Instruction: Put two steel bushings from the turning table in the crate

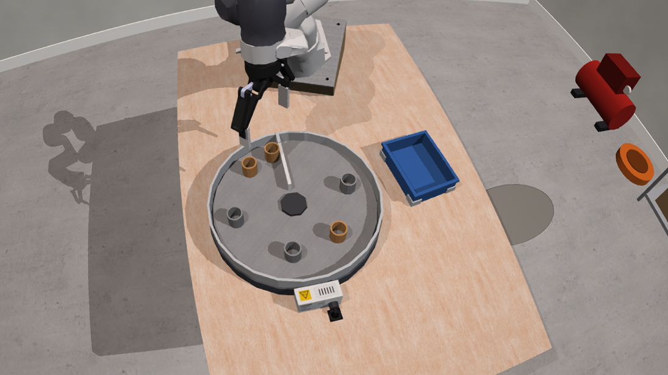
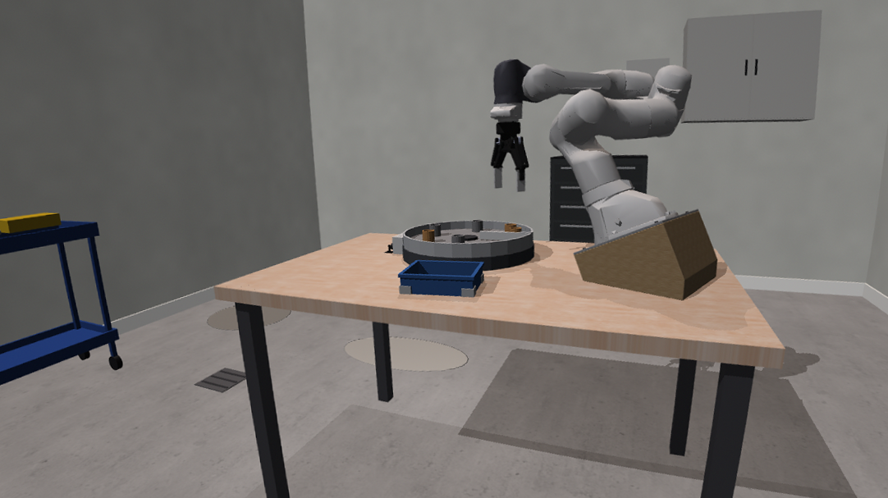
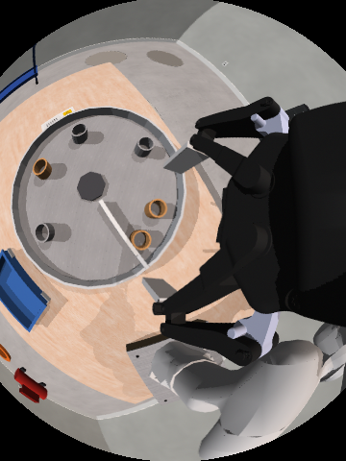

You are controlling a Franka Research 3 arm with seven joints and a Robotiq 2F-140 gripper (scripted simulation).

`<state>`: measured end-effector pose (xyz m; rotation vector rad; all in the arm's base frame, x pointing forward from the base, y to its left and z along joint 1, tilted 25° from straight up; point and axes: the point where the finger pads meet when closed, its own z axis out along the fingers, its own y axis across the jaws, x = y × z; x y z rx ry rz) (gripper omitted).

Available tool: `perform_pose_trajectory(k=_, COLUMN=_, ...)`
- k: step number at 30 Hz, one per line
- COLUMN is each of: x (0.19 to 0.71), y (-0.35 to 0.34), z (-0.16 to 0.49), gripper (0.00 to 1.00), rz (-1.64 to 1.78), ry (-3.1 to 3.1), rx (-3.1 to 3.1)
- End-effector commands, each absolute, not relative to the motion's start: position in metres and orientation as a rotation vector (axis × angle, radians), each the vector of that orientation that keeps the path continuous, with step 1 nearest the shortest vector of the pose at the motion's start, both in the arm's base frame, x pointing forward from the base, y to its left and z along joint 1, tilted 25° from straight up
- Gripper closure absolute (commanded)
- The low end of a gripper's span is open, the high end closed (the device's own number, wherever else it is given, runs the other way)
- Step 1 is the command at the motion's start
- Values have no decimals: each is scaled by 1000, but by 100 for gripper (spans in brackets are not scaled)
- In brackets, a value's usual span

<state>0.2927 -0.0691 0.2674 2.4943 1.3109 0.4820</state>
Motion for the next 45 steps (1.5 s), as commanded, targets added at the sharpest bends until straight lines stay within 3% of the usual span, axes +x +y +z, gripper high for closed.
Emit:
perform_pose_trajectory(k=1, x=293, y=-68, z=267, gripper=0, rz=483, ry=1340, rx=2479)
perform_pose_trajectory(k=16, x=293, y=-68, z=267, gripper=0, rz=483, ry=1340, rx=2479)
perform_pose_trajectory(k=17, x=293, y=-68, z=267, gripper=93, rz=483, ry=1340, rx=2479)
perform_pose_trajectory(k=45, x=293, y=-68, z=267, gripper=93, rz=483, ry=1340, rx=2479)
